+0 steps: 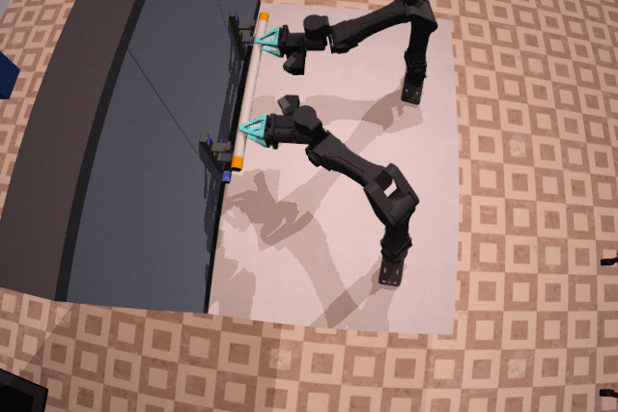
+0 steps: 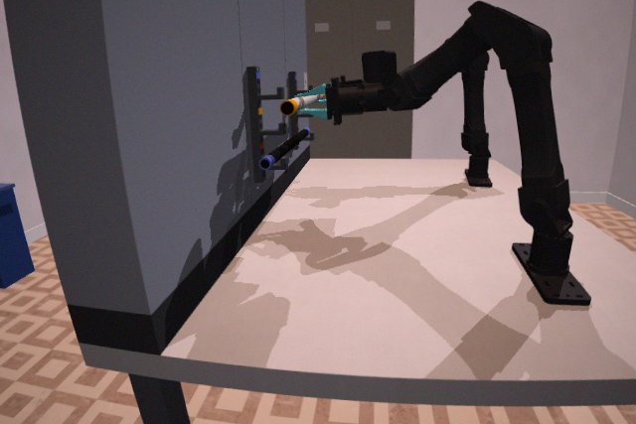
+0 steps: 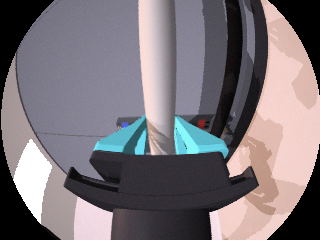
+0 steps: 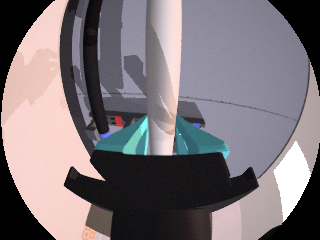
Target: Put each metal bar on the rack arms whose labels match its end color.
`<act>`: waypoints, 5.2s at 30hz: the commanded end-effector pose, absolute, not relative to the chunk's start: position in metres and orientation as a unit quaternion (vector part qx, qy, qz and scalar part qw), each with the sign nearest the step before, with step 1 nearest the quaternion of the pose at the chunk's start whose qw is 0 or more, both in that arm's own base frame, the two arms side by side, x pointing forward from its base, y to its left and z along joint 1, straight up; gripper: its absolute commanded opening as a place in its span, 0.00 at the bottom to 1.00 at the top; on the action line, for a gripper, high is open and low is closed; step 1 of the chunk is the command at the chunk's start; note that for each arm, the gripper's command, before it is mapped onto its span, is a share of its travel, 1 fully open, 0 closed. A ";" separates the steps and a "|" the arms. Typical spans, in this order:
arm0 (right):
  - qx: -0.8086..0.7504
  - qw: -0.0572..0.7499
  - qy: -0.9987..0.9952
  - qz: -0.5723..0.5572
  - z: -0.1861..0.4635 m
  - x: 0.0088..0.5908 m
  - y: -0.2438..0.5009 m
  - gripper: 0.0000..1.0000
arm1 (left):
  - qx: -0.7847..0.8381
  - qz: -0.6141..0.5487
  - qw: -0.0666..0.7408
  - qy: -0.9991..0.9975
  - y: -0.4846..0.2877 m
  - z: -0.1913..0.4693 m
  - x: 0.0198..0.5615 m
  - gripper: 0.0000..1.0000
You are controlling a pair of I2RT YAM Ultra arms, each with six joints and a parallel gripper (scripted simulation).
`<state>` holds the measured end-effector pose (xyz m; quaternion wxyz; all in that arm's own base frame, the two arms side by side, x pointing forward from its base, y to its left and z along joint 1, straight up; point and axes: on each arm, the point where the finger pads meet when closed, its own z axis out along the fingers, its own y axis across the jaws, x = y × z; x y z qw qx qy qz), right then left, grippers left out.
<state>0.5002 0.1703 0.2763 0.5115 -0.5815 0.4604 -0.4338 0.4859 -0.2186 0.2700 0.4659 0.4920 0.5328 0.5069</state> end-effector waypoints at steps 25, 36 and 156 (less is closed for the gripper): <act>-0.542 0.547 0.438 -0.464 0.326 0.525 0.172 0.00 | 0.459 0.530 0.491 0.517 -0.213 0.313 0.508 0.00; -0.546 0.544 0.443 -0.458 0.321 0.533 0.175 0.00 | 0.465 0.531 0.484 0.517 -0.211 0.310 0.516 0.00; -0.550 0.540 0.451 -0.449 0.237 0.555 0.179 0.60 | 0.472 0.526 0.476 0.523 -0.208 0.236 0.540 0.62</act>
